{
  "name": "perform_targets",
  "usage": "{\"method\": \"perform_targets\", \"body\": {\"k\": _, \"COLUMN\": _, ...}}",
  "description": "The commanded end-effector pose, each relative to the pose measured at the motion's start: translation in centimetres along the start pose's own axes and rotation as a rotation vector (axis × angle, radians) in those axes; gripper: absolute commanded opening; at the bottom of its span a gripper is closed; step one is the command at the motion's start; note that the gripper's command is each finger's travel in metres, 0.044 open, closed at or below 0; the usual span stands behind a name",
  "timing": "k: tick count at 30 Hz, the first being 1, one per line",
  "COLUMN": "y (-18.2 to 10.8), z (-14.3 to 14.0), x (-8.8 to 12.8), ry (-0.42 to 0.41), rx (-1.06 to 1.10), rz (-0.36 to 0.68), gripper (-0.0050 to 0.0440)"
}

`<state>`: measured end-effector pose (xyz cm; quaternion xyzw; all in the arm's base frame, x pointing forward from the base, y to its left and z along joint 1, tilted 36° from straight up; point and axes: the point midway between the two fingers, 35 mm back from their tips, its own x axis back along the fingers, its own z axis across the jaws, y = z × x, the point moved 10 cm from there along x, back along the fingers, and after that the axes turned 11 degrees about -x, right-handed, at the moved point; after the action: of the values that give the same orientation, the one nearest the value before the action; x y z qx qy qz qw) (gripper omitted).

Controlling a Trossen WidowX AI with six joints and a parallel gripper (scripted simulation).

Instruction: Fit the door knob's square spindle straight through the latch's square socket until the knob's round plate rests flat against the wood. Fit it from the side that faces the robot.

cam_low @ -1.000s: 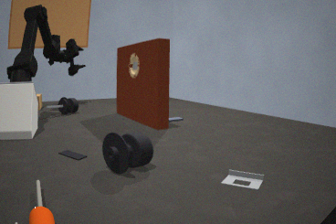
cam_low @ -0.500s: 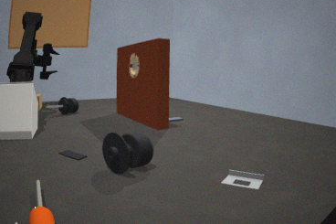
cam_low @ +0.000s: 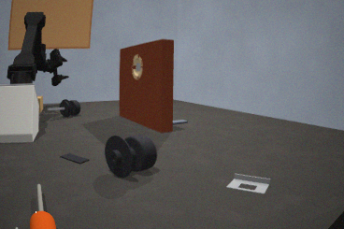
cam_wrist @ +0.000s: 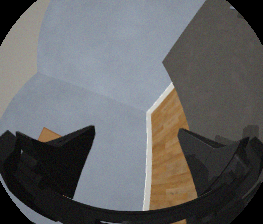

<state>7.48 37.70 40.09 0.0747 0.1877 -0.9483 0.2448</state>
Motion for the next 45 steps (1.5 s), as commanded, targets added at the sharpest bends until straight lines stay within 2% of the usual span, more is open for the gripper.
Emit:
{"method": "perform_targets", "body": {"k": 1, "y": 2.9, "z": 0.3, "x": -2.2, "ry": -0.037, "rx": 0.269, "rz": 0.067, "gripper": 0.0440}}
{"method": "perform_targets", "body": {"k": 5, "y": 5.2, "z": -0.2, "x": -3.5, "ry": -0.098, "rx": 0.493, "rz": 0.112, "gripper": 0.0440}}
{"method": "perform_targets", "body": {"k": 7, "y": 5.2, "z": -0.2, "x": -3.5, "ry": -0.098, "rx": 0.493, "rz": 0.112, "gripper": 0.0440}}
{"method": "perform_targets", "body": {"k": 8, "y": 5.9, "z": -0.8, "x": -3.7, "ry": -0.149, "rx": 0.572, "rz": 0.128, "gripper": 0.0440}}
{"method": "perform_targets", "body": {"k": 9, "y": 7.3, "z": -0.7, "x": -4.4, "ry": -0.155, "rx": 0.654, "rz": 0.152, "gripper": 0.0440}}
{"method": "perform_targets", "body": {"k": 14, "y": 10.7, "z": -1.6, "x": -5.2, "ry": -0.267, "rx": 0.870, "rz": 0.220, "gripper": 0.0440}}
{"method": "perform_targets", "body": {"k": 22, "y": 16.7, "z": -2.7, "x": -5.3, "ry": -0.470, "rx": 1.151, "rz": 0.370, "gripper": 0.0440}}
{"method": "perform_targets", "body": {"k": 24, "y": 16.7, "z": -2.7, "x": -5.3, "ry": -0.470, "rx": 1.151, "rz": 0.370, "gripper": 0.0440}}
{"method": "perform_targets", "body": {"k": 25, "y": 17.6, "z": -3.2, "x": -5.0, "ry": -0.539, "rx": 1.189, "rz": 0.404, "gripper": 0.0440}}
{"method": "perform_targets", "body": {"k": 26, "y": 19.2, "z": -3.1, "x": -4.9, "ry": -0.558, "rx": 1.236, "rz": 0.448, "gripper": 0.0440}}
{"method": "perform_targets", "body": {"k": 35, "y": 25.4, "z": -3.8, "x": -2.3, "ry": -0.784, "rx": 1.352, "rz": 0.694, "gripper": 0.0440}}
{"method": "perform_targets", "body": {"k": 39, "y": 27.7, "z": -3.9, "x": -0.6, "ry": -0.862, "rx": 1.351, "rz": 0.811, "gripper": 0.0440}}
{"method": "perform_targets", "body": {"k": 41, "y": 27.7, "z": -3.9, "x": -0.6, "ry": -0.862, "rx": 1.351, "rz": 0.811, "gripper": 0.0440}}
{"method": "perform_targets", "body": {"k": 42, "y": 28.4, "z": -4.1, "x": 0.3, "ry": -0.922, "rx": 1.331, "rz": 0.859, "gripper": 0.0440}}
{"method": "perform_targets", "body": {"k": 43, "y": 29.5, "z": -3.9, "x": 1.0, "ry": -0.909, "rx": 1.328, "rz": 0.908, "gripper": 0.0440}}
{"method": "perform_targets", "body": {"k": 45, "y": 30.3, "z": -3.9, "x": 2.0, "ry": -0.934, "rx": 1.304, "rz": 0.962, "gripper": 0.0440}}
